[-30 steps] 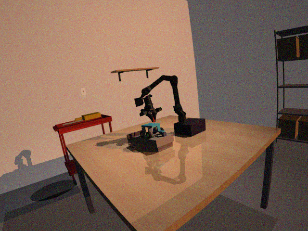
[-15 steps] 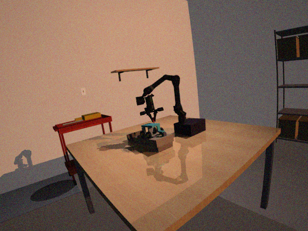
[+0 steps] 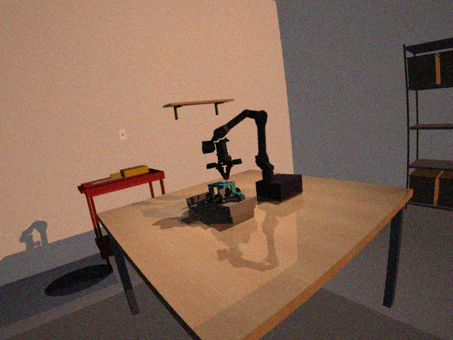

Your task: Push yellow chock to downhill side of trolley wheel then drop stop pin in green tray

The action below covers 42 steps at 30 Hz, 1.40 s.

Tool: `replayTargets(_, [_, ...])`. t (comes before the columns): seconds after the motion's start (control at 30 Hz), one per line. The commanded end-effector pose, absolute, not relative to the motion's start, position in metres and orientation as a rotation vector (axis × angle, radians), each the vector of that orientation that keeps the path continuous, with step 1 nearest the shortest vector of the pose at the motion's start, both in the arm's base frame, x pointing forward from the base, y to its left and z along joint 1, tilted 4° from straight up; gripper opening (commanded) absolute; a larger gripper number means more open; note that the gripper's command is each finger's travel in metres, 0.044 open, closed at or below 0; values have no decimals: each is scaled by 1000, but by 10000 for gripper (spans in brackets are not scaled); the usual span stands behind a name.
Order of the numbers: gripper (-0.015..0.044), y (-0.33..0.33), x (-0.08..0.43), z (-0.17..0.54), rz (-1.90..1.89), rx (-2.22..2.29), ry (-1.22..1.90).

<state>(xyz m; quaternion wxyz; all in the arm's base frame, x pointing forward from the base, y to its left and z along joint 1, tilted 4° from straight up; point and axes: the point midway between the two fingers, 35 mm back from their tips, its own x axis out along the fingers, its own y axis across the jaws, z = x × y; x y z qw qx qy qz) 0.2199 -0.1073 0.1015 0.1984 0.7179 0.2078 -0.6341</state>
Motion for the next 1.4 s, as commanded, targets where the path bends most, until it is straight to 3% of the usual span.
replayTargets(0.0, [0,-107,220,101,-1863,2067,456])
replayTargets(0.7, [0,-103,222,102,-2189,2319,-275])
replayTargets(1.37, [0,-104,204,80,-2194,2318,-281])
